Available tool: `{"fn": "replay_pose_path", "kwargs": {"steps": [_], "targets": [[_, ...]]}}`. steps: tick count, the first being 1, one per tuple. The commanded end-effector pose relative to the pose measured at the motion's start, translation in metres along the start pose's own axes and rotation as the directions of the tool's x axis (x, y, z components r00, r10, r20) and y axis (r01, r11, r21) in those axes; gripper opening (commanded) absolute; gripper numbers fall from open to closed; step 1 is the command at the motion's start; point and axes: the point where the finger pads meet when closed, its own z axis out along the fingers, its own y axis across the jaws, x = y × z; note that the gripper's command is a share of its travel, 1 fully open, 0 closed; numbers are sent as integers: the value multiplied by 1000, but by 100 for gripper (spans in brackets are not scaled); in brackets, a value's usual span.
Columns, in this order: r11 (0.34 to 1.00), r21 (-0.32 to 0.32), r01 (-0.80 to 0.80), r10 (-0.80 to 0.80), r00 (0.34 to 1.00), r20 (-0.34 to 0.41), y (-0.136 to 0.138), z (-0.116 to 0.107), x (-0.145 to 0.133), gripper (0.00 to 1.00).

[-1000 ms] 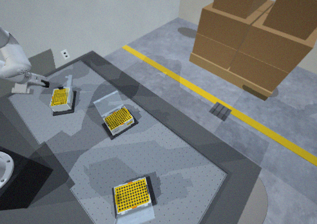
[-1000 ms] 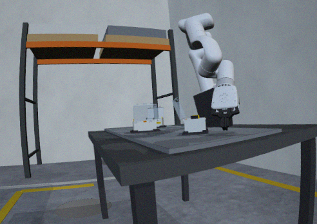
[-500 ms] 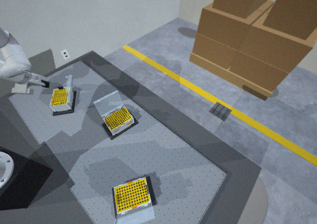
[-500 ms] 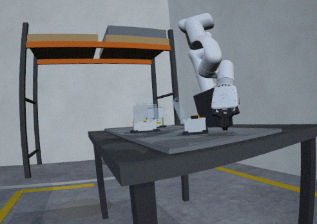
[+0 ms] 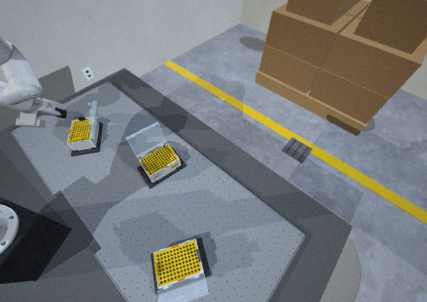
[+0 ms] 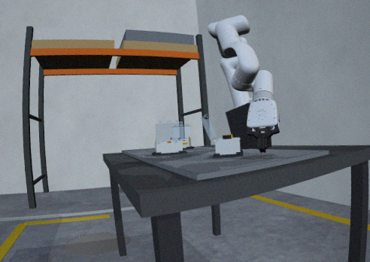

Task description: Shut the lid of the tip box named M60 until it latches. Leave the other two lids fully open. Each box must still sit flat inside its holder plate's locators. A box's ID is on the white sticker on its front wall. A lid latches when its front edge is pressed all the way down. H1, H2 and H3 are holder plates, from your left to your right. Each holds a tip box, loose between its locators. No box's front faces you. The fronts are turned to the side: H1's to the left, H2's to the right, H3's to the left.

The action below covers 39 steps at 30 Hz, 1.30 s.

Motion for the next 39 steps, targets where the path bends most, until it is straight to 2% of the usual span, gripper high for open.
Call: {"fn": "replay_pose_path", "kwargs": {"steps": [1,9,39], "targets": [[1000,-1,-1,1,1000,4,1,-1,-2,0],[1000,-1,-1,1,1000,4,1,-1,-2,0],[1000,-1,-1,1,1000,4,0,-122,-72,0]]}}
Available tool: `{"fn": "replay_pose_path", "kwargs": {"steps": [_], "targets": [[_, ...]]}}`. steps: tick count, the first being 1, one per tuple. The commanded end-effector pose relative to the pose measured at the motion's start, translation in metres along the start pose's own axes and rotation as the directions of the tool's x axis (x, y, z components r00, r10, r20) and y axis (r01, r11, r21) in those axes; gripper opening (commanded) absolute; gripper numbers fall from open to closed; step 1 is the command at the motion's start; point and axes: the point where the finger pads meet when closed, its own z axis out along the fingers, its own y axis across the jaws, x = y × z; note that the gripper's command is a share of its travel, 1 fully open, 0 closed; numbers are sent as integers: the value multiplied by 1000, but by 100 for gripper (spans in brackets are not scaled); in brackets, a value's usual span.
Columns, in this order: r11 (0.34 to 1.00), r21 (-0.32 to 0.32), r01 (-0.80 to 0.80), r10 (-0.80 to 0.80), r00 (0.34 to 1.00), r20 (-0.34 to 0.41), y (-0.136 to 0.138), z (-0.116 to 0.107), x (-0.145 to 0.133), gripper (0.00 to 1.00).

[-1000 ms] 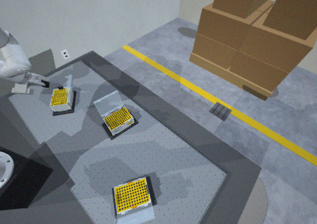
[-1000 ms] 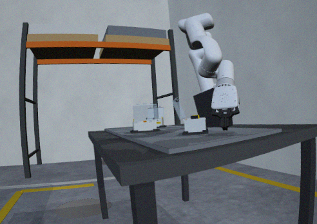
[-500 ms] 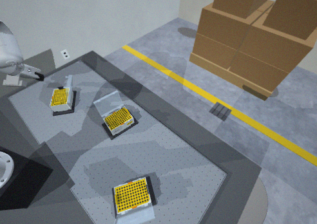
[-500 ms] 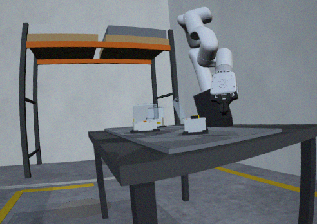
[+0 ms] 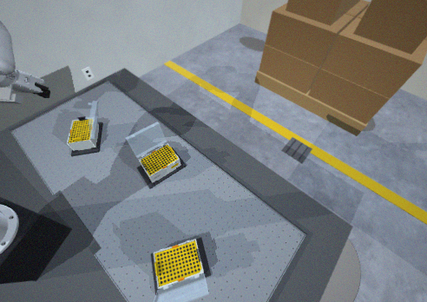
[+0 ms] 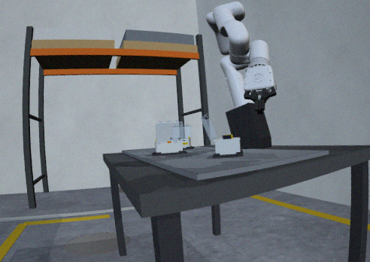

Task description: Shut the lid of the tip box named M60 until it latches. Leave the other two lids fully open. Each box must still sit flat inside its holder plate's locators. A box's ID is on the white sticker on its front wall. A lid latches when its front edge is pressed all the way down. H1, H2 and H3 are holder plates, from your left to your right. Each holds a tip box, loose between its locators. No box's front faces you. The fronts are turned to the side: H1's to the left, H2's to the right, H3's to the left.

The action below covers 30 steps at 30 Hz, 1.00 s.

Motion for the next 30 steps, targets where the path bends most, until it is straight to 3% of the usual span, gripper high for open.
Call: {"fn": "replay_pose_path", "kwargs": {"steps": [1,8,15,23,30], "targets": [[1000,2,0,0,1000,-2,0,-25,-15,0],[1000,2,0,0,1000,-2,0,-46,-27,0],[1000,2,0,0,1000,-2,0,-46,-27,0],[984,-53,171,-175,981,-82,0,-46,-27,0],[925,-132,357,-376,913,-161,0,-46,-28,0]]}}
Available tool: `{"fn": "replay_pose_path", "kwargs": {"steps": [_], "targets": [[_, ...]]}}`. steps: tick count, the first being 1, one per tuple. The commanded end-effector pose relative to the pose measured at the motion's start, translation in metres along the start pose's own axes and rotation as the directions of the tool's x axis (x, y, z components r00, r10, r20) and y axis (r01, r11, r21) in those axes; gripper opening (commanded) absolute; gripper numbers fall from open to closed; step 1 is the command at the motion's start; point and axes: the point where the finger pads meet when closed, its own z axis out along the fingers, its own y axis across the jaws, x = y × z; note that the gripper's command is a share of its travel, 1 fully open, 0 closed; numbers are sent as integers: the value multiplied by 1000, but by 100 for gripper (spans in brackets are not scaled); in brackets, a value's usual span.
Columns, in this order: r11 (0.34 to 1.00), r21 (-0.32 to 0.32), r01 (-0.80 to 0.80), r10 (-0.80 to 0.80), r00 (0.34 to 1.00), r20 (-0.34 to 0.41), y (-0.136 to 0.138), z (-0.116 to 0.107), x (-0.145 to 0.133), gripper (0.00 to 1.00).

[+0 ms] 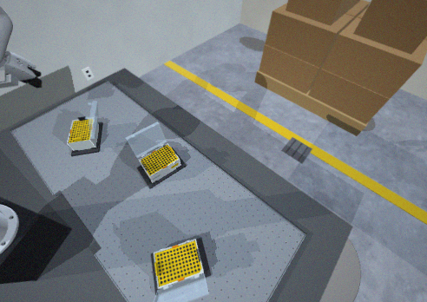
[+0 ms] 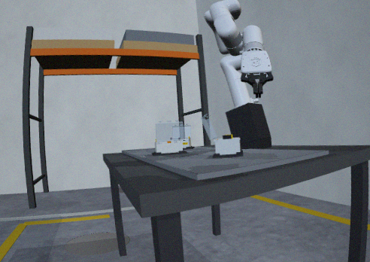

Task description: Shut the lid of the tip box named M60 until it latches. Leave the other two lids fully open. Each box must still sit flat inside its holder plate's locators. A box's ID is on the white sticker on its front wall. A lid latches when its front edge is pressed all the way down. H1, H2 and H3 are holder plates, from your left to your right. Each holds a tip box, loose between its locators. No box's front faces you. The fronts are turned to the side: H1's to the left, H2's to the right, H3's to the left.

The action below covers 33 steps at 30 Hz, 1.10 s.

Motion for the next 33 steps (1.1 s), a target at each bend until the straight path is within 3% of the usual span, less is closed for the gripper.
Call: {"fn": "replay_pose_path", "kwargs": {"steps": [1,11,22,24,25,27,33], "targets": [[983,-67,170,-178,974,-139,0,-1,-2,0],[913,-168,372,-403,889,-219,0,-1,-2,0],[776,-266,572,-628,737,-249,0,-1,-2,0],[776,-266,572,-628,737,-249,0,-1,-2,0],[738,-307,601,-673,689,-270,0,-1,-2,0],[721,-333,607,-691,665,-283,0,-1,-2,0],[715,-345,608,-697,656,-289,0,-1,-2,0]]}}
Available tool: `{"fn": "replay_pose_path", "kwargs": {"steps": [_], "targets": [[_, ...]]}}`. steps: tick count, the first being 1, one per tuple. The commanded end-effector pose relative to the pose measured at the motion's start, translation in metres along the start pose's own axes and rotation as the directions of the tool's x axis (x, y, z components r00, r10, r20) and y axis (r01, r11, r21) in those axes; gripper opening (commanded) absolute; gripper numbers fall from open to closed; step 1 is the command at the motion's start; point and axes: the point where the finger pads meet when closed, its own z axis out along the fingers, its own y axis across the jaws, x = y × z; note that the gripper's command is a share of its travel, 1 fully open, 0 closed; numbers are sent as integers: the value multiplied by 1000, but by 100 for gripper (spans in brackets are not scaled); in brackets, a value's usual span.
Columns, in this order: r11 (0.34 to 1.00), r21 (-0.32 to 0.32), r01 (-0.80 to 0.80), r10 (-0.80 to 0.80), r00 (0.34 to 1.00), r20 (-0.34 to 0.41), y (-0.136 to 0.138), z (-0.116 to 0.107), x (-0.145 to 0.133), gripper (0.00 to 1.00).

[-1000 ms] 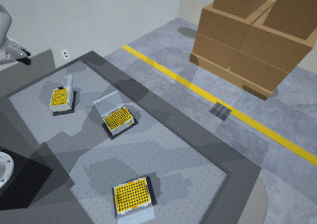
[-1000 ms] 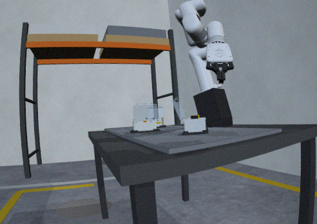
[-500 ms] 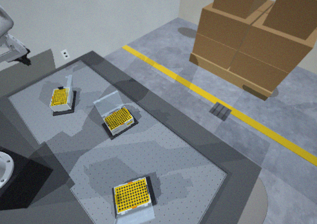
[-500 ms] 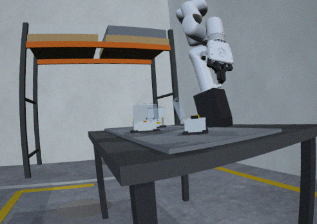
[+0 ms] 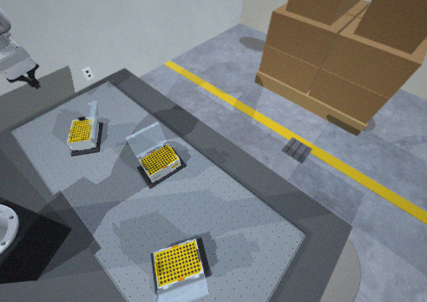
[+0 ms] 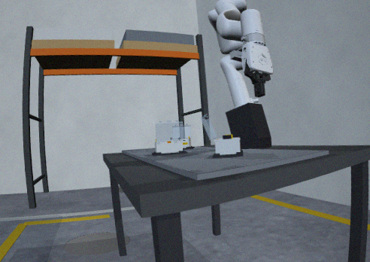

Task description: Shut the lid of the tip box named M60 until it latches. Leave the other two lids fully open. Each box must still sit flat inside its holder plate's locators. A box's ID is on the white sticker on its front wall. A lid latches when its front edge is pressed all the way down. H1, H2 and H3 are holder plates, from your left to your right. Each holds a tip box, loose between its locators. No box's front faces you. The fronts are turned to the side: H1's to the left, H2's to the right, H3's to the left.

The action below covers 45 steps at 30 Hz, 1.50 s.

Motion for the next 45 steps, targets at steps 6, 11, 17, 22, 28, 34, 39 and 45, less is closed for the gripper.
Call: {"fn": "replay_pose_path", "kwargs": {"steps": [6,11,17,22,28,34,39,45], "targets": [[995,-94,35,-41,997,-66,-7,-1,0,0],[994,-87,-65,58,995,-75,-13,-1,13,0],[963,-70,-261,254,963,-91,-26,-2,40,0],[943,-64,-328,321,942,-96,-37,-2,63,0],[943,-64,-328,321,942,-96,-46,-3,81,0],[943,-63,-328,321,942,-96,-59,-3,108,0],[943,-63,-328,321,942,-96,-69,-4,131,0],[943,-63,-328,321,942,-96,-78,-5,149,0]]}}
